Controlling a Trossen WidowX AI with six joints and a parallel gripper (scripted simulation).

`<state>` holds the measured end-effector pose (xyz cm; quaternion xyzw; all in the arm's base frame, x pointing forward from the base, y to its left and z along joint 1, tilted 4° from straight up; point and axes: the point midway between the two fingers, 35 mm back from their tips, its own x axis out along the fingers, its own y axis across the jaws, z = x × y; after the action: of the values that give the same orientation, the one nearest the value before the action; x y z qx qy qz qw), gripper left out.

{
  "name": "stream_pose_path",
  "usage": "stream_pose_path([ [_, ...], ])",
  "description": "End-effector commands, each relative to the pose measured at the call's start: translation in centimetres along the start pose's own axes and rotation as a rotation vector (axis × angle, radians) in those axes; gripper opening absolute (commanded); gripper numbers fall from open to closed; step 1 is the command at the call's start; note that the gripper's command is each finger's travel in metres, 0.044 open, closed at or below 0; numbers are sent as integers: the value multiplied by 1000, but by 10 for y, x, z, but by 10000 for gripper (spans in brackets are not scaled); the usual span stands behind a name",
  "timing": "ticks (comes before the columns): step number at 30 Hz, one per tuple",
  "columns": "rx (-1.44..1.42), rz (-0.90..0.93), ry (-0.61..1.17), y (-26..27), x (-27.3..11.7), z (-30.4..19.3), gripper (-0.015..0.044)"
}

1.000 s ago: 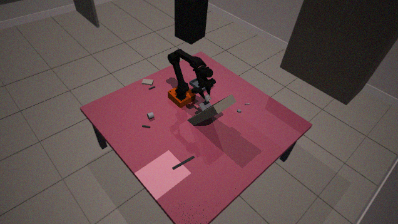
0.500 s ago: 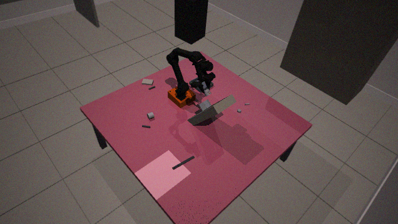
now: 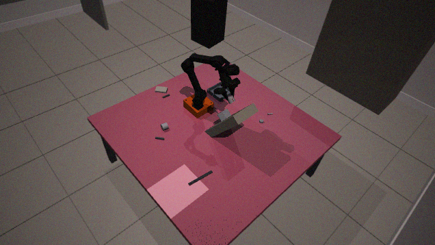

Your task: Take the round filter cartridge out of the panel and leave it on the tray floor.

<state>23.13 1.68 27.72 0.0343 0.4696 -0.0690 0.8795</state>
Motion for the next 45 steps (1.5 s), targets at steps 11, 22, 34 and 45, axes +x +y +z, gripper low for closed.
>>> stream_pose_path([
  [11, -15, 9, -8, 29, 2, -2, 0],
  [22, -252, 146, -2, 77, -1, -21, 0],
  [34, -515, 297, -2, 126, -12, -52, 0],
  [45, -753, 431, -9, 161, -27, -88, 0],
])
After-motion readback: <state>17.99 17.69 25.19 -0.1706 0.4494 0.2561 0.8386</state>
